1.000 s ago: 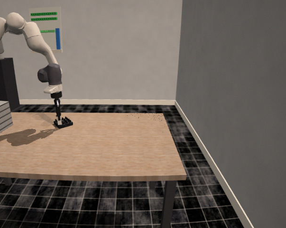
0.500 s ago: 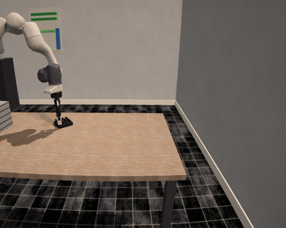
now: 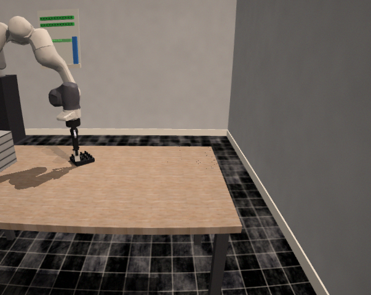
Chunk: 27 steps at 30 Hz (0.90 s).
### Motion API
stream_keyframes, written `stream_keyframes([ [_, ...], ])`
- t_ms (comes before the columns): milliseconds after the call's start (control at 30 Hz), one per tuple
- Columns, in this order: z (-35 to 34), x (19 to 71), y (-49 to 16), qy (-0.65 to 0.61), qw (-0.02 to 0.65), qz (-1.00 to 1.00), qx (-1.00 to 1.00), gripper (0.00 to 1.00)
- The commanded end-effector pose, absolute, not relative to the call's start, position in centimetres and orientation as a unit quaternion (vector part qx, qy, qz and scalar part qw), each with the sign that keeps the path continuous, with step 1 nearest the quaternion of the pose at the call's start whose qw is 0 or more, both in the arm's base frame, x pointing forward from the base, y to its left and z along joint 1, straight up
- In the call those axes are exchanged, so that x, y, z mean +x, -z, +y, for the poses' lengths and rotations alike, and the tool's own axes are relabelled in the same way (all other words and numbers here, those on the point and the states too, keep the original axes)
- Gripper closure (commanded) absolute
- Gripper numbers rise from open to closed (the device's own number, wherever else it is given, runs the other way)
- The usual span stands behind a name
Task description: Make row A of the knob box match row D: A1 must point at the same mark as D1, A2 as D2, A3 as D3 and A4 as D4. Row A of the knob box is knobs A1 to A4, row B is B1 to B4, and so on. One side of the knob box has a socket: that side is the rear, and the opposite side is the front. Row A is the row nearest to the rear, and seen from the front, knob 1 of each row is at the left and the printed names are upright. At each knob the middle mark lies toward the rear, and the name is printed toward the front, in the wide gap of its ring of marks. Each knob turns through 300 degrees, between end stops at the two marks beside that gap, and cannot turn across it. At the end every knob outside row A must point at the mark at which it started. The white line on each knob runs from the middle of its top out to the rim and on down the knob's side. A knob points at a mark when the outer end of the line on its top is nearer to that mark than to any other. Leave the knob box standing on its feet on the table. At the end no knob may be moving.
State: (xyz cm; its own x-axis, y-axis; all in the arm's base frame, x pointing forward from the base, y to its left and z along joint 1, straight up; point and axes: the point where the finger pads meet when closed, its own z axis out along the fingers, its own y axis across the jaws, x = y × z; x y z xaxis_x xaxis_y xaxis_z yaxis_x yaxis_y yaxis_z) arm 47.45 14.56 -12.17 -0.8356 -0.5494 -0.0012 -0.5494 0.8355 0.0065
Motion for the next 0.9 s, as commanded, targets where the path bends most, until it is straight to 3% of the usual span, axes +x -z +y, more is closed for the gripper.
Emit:
stream_keyframes([
  [0,14.64,47.57,12.17,0.003,-0.001,-0.958,0.288,0.95],
  [867,14.64,47.57,12.17,0.003,-0.001,-0.984,0.177,0.95],
])
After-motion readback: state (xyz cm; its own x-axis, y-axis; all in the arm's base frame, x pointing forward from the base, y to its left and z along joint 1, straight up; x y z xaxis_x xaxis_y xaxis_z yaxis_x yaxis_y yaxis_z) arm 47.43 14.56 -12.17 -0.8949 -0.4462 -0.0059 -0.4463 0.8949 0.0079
